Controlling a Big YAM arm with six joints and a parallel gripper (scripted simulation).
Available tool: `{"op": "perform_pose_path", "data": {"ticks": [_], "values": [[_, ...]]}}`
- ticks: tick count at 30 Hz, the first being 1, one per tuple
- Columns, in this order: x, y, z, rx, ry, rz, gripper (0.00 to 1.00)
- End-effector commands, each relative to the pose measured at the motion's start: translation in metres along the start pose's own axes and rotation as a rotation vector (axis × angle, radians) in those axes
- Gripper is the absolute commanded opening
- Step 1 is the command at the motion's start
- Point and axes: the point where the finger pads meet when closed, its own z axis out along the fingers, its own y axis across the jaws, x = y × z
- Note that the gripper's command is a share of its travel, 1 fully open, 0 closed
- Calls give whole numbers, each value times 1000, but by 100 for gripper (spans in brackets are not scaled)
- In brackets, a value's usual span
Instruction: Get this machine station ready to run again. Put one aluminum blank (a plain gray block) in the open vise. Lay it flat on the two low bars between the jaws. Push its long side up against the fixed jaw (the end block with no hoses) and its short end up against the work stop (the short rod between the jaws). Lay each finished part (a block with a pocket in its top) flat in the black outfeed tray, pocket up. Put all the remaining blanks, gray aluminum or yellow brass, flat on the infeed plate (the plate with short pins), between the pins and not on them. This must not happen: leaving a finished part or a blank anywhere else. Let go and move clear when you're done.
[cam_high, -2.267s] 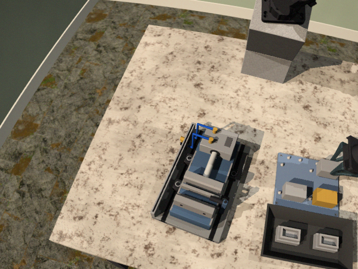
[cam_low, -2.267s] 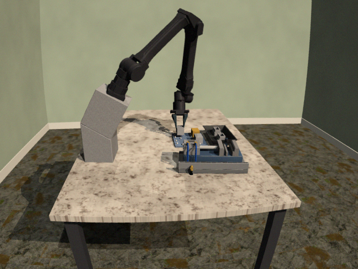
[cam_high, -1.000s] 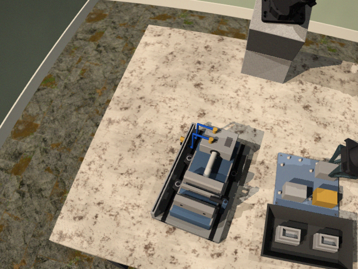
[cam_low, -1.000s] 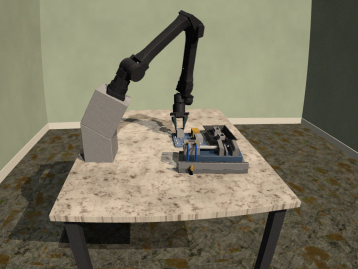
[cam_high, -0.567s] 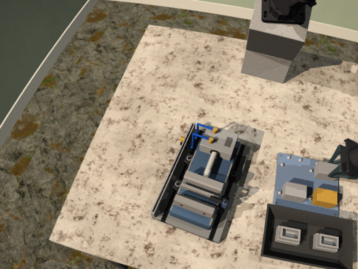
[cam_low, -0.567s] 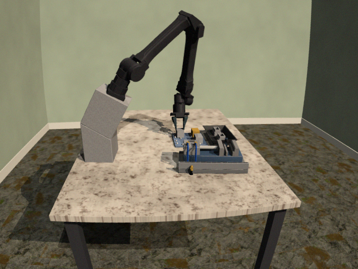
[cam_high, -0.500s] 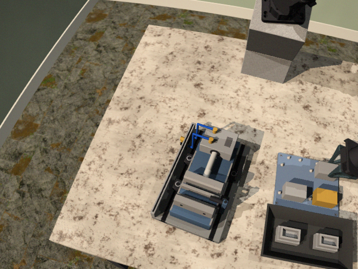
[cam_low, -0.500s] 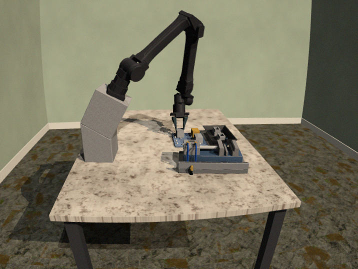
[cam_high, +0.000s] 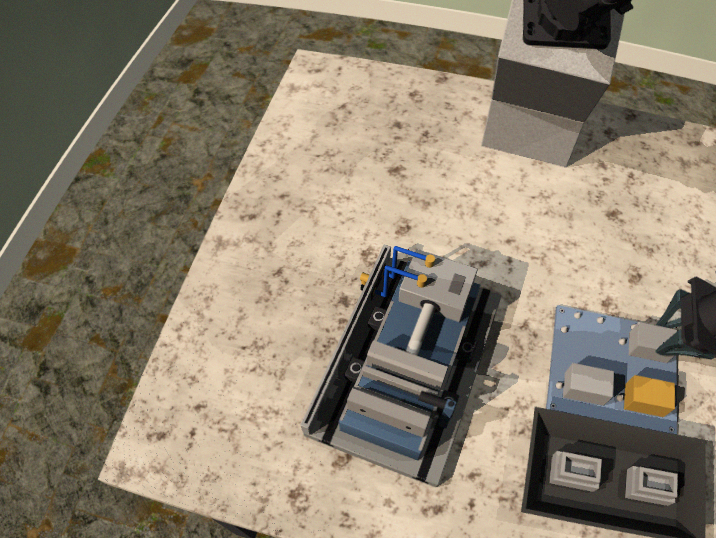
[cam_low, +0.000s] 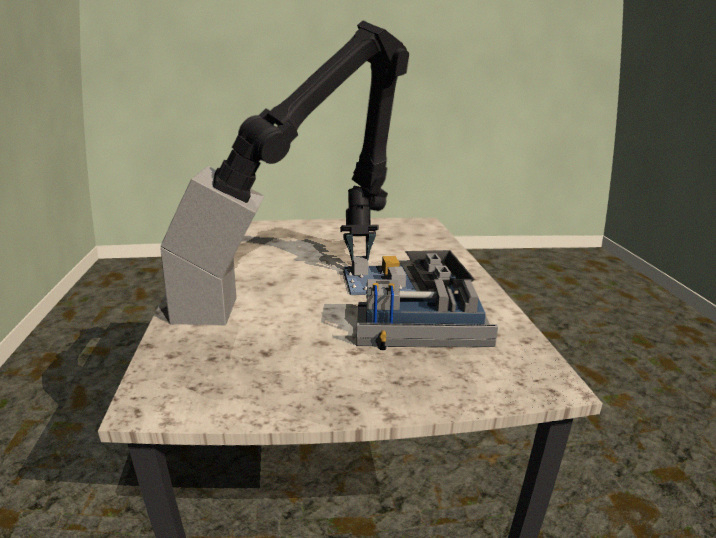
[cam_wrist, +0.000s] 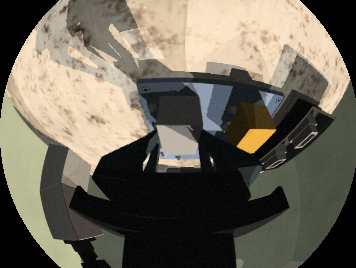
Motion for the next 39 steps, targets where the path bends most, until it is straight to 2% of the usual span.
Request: {"op": "perform_pose_path", "data": {"ticks": [1, 14, 15, 39], "values": [[-6, -16, -13, 27, -29, 11, 0], [-6, -16, -13, 28, -30, 11, 0], [-6, -16, -13, 28, -30, 11, 64], [-6, -16, -13, 28, -30, 11, 64]]}}
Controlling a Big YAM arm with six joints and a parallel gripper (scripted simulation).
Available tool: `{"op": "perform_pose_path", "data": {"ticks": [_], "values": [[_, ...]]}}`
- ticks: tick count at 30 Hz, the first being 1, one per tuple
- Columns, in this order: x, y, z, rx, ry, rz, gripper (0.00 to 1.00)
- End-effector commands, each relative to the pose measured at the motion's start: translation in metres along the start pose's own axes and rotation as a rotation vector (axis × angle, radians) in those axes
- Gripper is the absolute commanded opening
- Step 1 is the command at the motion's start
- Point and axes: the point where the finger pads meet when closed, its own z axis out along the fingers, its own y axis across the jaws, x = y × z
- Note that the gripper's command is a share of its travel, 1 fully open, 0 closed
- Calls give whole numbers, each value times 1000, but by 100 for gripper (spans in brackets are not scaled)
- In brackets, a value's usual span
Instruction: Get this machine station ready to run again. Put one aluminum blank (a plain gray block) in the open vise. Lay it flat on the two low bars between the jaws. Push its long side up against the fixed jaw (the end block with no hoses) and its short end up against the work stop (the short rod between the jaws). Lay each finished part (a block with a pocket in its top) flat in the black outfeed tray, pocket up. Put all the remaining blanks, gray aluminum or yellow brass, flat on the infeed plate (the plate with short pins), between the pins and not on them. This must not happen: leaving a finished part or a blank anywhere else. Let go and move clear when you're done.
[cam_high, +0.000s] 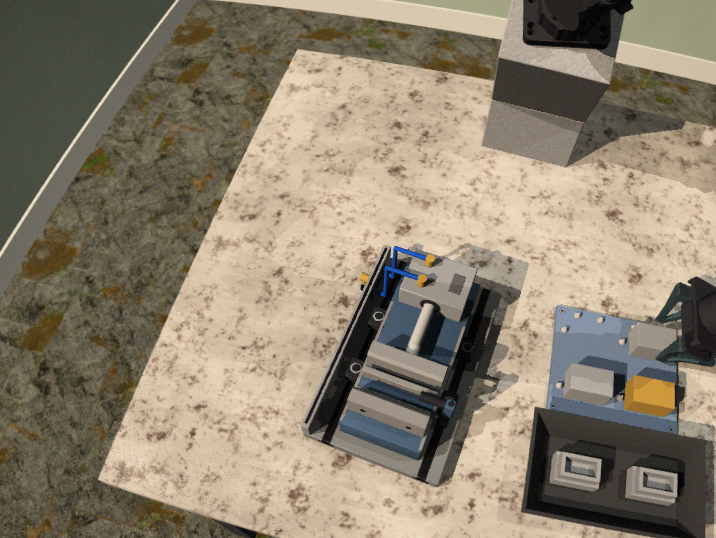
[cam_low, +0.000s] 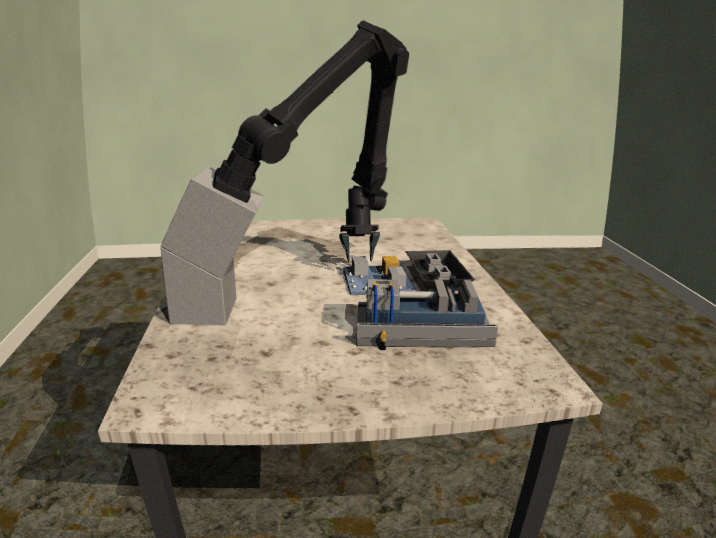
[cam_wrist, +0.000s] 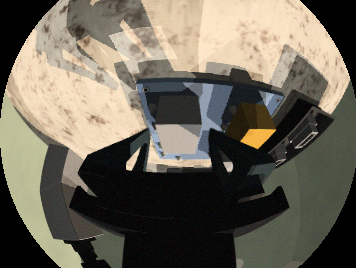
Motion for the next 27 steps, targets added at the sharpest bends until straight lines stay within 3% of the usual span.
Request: {"op": "perform_pose_path", "data": {"ticks": [1, 15, 27], "values": [[-6, -16, -13, 27, -30, 11, 64], [-4, -14, -16, 24, -27, 6, 64], [9, -5, -44, 16, -19, 2, 64]]}}
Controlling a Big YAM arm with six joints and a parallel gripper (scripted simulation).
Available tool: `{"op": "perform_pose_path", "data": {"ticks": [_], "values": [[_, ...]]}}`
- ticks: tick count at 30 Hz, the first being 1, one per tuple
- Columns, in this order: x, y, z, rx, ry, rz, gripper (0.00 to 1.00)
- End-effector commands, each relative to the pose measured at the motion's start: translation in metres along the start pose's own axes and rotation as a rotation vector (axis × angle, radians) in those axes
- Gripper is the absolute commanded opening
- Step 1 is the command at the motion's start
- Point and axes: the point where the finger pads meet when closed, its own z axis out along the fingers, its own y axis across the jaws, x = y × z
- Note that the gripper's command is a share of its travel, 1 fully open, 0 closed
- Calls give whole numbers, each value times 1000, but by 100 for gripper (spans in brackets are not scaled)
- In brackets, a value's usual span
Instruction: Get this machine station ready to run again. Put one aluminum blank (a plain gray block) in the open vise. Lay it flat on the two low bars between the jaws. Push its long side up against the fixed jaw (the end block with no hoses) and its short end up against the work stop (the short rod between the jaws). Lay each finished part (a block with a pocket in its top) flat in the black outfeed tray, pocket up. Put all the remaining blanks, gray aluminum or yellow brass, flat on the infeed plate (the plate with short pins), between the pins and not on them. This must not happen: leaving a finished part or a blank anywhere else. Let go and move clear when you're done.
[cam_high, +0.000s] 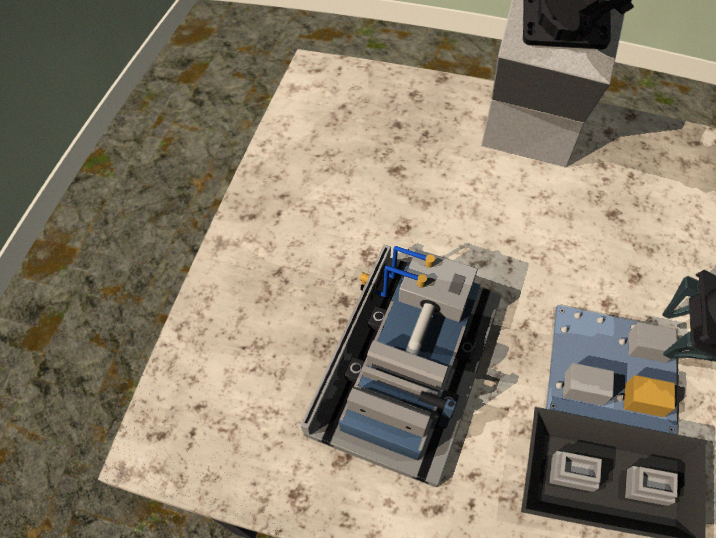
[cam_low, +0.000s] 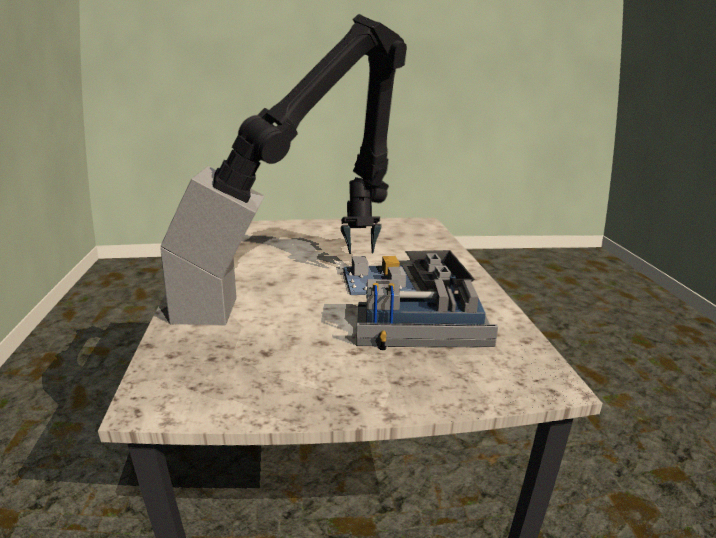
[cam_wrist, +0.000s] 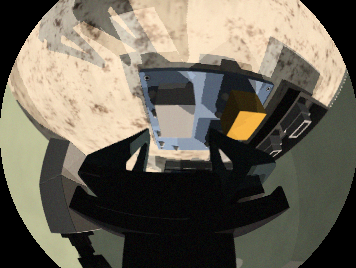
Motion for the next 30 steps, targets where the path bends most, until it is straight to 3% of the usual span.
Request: {"op": "perform_pose_path", "data": {"ticks": [1, 12, 14, 23, 30], "values": [[3, -1, -27, 14, -14, 9, 64], [27, 1, -84, 15, -13, 10, 64], [27, 1, -84, 15, -13, 10, 64], [40, 0, -119, 16, -16, 13, 64], [42, -3, -125, 18, -18, 20, 64]]}}
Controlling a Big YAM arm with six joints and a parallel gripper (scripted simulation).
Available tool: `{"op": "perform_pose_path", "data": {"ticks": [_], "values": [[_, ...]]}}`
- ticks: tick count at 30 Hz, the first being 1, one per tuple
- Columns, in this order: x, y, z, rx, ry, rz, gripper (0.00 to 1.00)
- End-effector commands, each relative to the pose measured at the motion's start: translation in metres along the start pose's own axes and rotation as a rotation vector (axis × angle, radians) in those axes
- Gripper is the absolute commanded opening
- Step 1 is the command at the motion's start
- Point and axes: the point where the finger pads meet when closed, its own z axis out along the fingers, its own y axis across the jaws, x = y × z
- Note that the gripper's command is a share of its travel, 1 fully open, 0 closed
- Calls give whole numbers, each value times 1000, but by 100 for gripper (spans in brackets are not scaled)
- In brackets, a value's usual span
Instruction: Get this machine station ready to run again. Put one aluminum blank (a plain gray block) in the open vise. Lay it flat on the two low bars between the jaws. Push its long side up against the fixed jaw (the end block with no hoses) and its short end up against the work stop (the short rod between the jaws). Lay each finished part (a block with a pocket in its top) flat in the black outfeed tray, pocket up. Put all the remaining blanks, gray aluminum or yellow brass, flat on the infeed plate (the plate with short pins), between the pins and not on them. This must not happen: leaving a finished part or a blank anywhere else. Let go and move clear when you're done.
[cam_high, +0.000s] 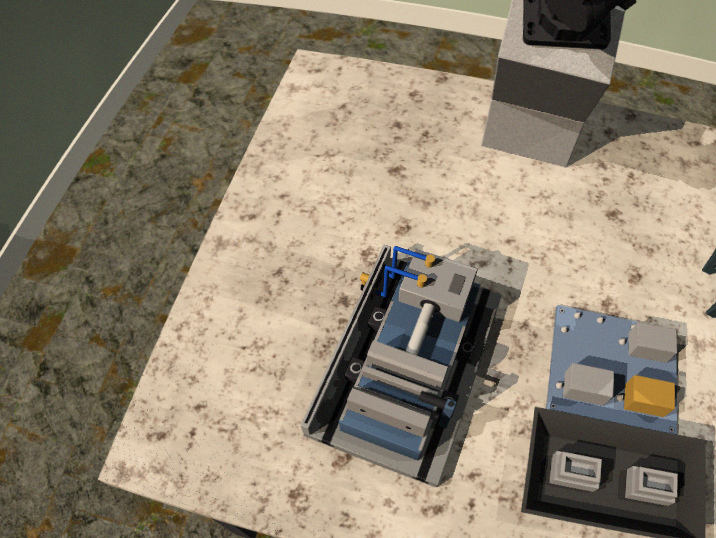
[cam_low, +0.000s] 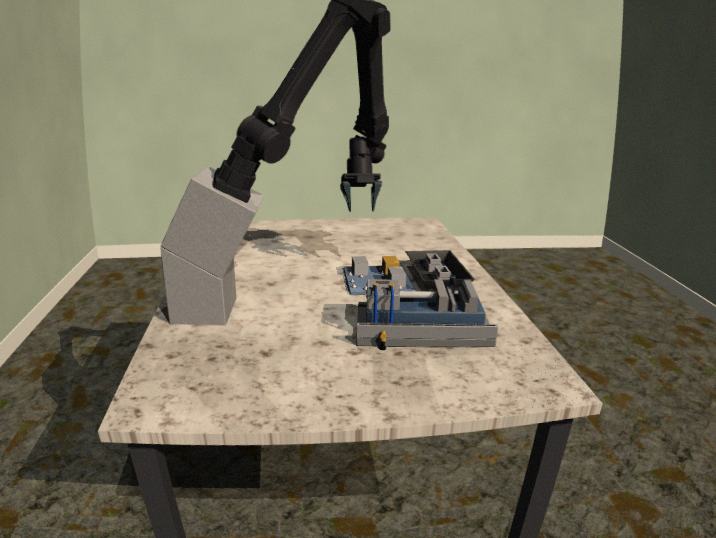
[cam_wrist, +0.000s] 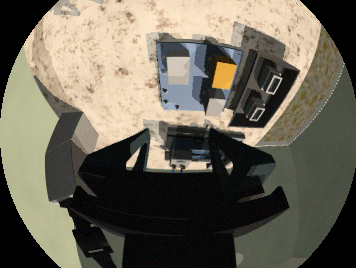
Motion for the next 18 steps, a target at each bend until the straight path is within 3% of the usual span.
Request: {"op": "perform_pose_path", "data": {"ticks": [1, 3, 4, 18], "values": [[-1, -6, -13, 16, -14, 22, 64], [-1, -5, -10, 11, -8, 22, 64], [-1, -5, -9, 10, -6, 23, 0], [-1, -6, -3, 4, 2, 26, 0]]}}
